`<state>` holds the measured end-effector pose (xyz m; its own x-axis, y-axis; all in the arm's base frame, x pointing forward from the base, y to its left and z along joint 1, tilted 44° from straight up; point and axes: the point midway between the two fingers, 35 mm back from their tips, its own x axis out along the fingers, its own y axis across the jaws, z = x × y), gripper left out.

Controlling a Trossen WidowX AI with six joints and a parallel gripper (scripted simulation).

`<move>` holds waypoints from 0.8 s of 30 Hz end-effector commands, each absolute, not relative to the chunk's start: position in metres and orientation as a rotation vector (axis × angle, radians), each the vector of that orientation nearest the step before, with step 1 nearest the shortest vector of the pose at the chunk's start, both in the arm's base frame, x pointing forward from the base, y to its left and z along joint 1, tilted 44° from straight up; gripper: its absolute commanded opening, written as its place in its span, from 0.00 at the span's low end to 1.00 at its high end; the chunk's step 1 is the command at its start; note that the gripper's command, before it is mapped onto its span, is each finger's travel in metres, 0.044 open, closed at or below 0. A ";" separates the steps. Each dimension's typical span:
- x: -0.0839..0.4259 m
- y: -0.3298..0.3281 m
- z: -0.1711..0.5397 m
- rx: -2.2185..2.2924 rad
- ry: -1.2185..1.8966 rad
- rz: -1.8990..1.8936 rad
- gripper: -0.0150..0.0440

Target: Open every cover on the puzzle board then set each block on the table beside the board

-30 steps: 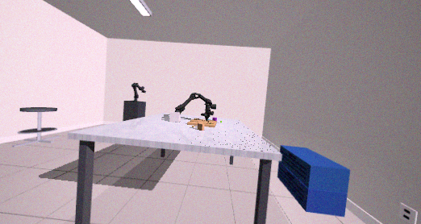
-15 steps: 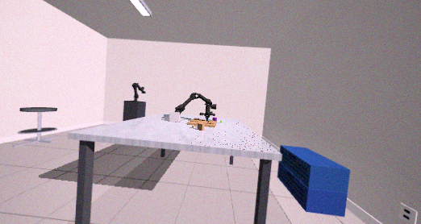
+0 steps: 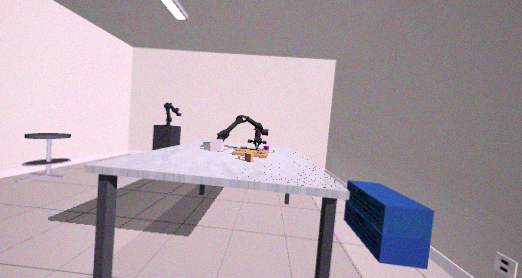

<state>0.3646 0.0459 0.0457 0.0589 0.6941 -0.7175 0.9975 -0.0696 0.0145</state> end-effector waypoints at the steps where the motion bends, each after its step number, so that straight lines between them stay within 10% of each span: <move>1: 0.361 0.046 0.051 1.829 1.688 -0.769 0.25; 11: 0.354 0.047 0.061 1.855 1.691 -0.810 0.25; 17: 0.355 0.029 0.077 1.848 1.688 -0.805 0.50; 24: 0.350 0.012 0.097 1.855 1.690 -0.815 0.50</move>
